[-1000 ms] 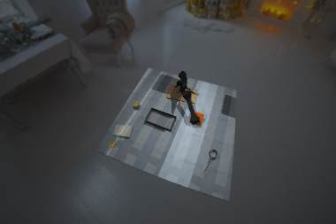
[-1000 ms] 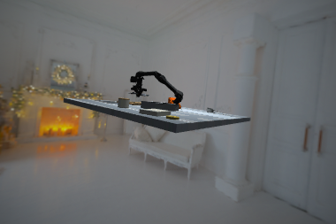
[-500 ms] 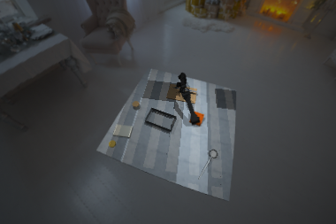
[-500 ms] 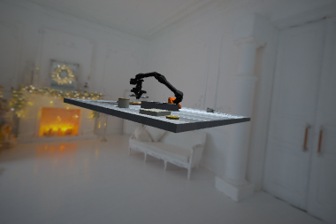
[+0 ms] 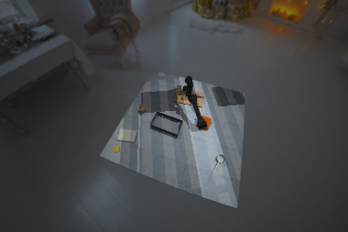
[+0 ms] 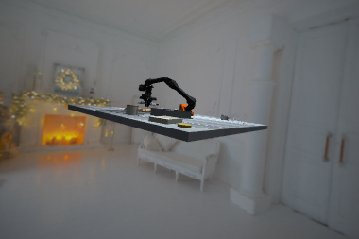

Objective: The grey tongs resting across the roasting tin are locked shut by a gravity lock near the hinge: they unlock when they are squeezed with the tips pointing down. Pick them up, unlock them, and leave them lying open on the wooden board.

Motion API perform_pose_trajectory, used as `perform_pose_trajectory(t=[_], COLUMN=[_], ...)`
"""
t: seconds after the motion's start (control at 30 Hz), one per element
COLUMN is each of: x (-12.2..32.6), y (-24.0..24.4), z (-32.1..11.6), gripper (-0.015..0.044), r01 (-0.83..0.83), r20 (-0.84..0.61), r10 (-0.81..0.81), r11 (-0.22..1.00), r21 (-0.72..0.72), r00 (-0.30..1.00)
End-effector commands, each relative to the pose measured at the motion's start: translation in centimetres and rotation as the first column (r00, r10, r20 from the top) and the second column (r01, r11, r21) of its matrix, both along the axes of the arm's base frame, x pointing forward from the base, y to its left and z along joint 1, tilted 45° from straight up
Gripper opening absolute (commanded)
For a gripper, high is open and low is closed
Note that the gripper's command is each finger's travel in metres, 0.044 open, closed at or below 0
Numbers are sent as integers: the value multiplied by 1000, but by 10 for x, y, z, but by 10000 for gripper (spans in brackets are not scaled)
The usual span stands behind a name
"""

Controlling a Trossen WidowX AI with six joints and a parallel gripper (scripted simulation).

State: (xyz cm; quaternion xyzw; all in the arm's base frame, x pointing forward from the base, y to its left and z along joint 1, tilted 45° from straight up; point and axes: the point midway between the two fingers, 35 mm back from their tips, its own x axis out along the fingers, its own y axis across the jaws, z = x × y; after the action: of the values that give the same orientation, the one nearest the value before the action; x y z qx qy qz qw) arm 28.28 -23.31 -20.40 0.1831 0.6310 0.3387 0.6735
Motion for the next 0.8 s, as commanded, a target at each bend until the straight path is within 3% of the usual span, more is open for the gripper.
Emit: perform_pose_trajectory(t=[0.0,0.43,0.6,0.77], x=[0,0,0,-1], y=[0,0,3,19], z=[0,0,8,42], gripper=[86,428,440,440], r01=[0,0,0,2], r20=[0,0,0,-1], r10=[0,0,0,-2], r11=[1000,1000,1000,1000], r21=[0,0,0,3], r00=[1000,1000,1000,1000])
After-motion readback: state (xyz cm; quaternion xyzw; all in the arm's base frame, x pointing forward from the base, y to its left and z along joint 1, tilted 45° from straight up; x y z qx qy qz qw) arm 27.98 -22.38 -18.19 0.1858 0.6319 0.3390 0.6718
